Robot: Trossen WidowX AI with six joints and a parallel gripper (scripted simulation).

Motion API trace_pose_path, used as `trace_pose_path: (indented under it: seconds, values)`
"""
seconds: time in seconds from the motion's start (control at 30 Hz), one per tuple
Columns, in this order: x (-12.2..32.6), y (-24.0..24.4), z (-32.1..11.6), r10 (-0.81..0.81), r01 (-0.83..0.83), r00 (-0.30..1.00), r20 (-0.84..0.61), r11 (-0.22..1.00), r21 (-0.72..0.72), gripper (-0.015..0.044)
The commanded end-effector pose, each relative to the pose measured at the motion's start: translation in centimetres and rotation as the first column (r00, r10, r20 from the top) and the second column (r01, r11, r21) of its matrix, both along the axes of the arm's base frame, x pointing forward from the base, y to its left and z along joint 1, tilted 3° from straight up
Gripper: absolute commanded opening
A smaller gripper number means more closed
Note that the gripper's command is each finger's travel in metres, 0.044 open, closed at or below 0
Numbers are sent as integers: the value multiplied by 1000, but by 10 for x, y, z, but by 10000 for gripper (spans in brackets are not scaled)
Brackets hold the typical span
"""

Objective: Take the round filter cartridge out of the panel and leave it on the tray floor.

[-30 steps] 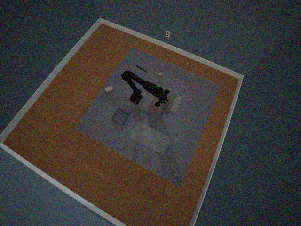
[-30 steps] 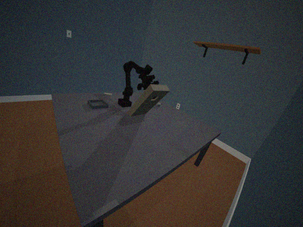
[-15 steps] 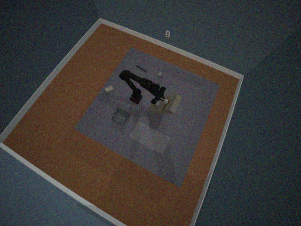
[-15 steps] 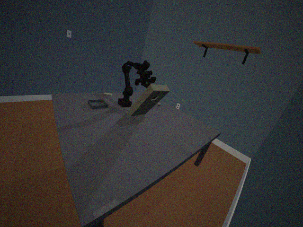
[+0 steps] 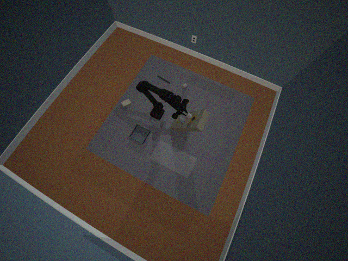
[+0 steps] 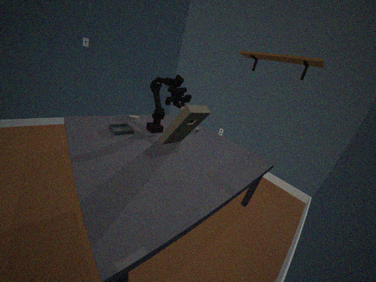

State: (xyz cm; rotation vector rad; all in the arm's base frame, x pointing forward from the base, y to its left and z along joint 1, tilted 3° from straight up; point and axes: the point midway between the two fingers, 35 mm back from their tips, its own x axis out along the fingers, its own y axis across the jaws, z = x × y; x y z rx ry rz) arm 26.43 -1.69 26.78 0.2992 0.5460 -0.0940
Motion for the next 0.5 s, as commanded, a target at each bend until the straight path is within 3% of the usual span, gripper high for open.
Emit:
trace_pose_path:
  seconds: [0.0,0.47]
  values:
    - [-7,1,-11,5,-5,1000,6,1000,-2,0]
    - [-25,3,-55,5,-5,1000,4,1000,-2,0]
